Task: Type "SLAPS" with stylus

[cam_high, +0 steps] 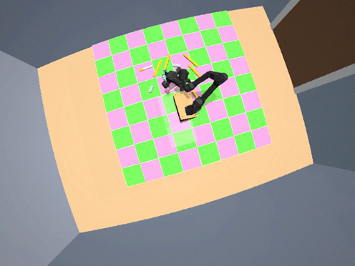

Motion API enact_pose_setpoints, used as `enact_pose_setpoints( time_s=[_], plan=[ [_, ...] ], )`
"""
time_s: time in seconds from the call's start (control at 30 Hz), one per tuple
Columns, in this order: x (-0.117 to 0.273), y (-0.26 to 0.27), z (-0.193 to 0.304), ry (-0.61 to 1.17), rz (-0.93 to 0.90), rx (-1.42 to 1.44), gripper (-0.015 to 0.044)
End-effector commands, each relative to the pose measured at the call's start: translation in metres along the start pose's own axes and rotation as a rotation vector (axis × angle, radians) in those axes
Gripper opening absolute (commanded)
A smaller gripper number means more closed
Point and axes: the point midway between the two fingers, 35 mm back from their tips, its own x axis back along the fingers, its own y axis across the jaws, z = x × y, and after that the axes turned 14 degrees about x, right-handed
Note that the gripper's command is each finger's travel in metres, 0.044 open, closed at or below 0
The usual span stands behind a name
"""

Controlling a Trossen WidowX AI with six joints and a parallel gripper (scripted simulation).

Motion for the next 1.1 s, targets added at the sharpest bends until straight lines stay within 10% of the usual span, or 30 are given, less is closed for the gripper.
enact_pose_setpoints(
  time_s=[0.0,1.07],
  plan=[
    [0.001,-0.008,0.001,-0.004,-0.001,0.002,0.0000],
    [0.040,-0.103,0.042,-0.001,0.009,0.002,0.0000]
  ],
)
